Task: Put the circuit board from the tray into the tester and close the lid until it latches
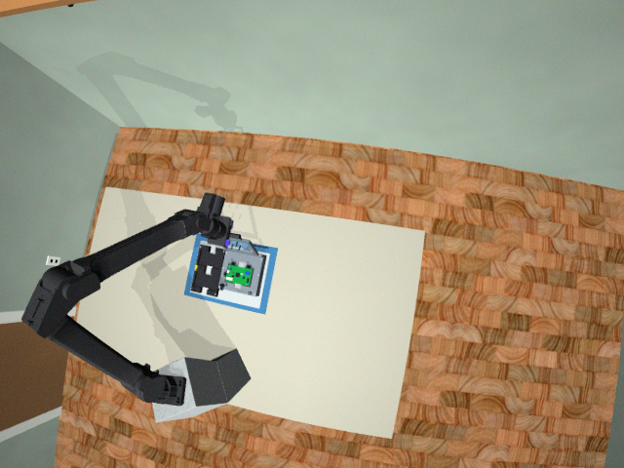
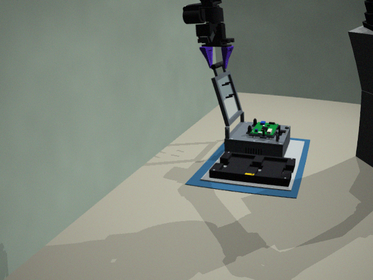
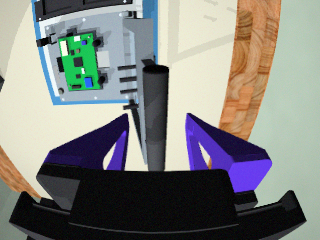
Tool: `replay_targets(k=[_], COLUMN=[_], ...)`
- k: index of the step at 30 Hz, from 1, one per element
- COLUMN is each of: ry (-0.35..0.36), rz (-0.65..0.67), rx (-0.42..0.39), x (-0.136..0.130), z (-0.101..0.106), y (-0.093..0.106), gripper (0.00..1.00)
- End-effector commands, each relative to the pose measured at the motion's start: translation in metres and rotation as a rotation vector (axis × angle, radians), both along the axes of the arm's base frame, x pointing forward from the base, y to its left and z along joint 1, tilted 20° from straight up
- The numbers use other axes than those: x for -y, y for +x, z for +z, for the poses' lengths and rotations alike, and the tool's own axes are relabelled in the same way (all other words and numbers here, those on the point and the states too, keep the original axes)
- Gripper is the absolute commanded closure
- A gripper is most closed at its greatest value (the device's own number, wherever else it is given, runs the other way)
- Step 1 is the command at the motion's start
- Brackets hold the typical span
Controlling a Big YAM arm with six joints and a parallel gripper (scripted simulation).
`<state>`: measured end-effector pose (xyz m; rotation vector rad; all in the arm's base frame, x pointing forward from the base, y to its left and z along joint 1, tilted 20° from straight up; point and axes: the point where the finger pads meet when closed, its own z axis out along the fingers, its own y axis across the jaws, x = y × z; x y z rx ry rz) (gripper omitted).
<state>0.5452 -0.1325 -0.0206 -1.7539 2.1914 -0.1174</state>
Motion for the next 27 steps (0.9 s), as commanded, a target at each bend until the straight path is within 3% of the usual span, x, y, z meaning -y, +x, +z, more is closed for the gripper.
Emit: replay_targets(k=[1, 20, 21, 27], ry=[-0.010, -0.010, -0.010, -0.012], rz=[-0.008, -0.008, -0.008, -0.008], rx=[0.029, 0.029, 0.029, 0.034], x=[0.0082, 0.0081, 0.0081, 0.0085], z=[0.0159, 0.0158, 0.0158, 0.0162], y=[0.0111, 0.0109, 0.0109, 0.0122], gripper=[0.52, 0.52, 1.00, 1.00])
